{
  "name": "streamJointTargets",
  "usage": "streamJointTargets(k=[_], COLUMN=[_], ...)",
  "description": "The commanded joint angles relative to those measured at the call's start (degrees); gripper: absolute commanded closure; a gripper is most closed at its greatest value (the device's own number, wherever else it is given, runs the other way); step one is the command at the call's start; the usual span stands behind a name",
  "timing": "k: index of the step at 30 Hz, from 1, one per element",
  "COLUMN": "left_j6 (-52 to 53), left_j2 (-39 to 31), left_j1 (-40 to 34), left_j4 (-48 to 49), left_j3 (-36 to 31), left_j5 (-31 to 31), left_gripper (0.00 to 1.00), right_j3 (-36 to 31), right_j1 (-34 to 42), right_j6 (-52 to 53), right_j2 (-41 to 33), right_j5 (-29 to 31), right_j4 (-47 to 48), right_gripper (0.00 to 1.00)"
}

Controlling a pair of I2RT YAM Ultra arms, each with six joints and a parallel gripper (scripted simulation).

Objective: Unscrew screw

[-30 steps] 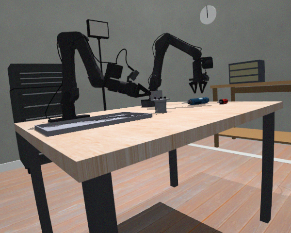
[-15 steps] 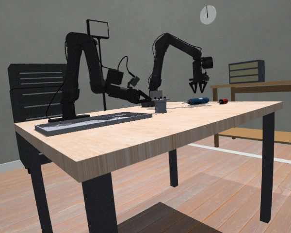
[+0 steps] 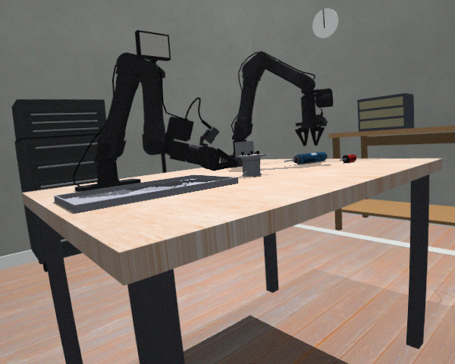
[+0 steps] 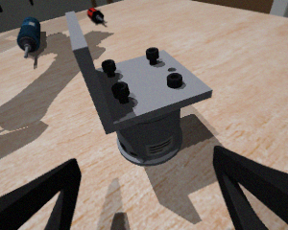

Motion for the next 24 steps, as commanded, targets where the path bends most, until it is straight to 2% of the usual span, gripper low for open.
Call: streamJointTargets(k=[1, 6, 17, 24], left_j6=[-0.1, -0.1, -0.1, -0.1], left_j2=[-0.5, -0.5, -0.5, -0.5], left_j1=[-0.1, -0.1, -0.1, -0.1], left_j4=[0.2, 0.2, 0.2, 0.2], left_j3=[0.3, 0.3, 0.3, 0.3], left_j5=[-0.5, -0.5, -0.5, -0.5], left_gripper=[0.35, 0.35, 0.35, 0.35], right_j3=[0.2, 0.2, 1.4, 1.9], right_j1=[-0.2, -0.2, -0.2, 0.4], right_j6=[-0.5, -0.4, -0.5, -0.3], right_j2=[2.3, 1.9, 6.4, 6.9], right_j5=[0.5, 0.5, 0.5, 0.7], right_j4=[4.3, 5.1, 8.5, 7.0], right_gripper=[0.14, 0.14, 0.14, 0.14])
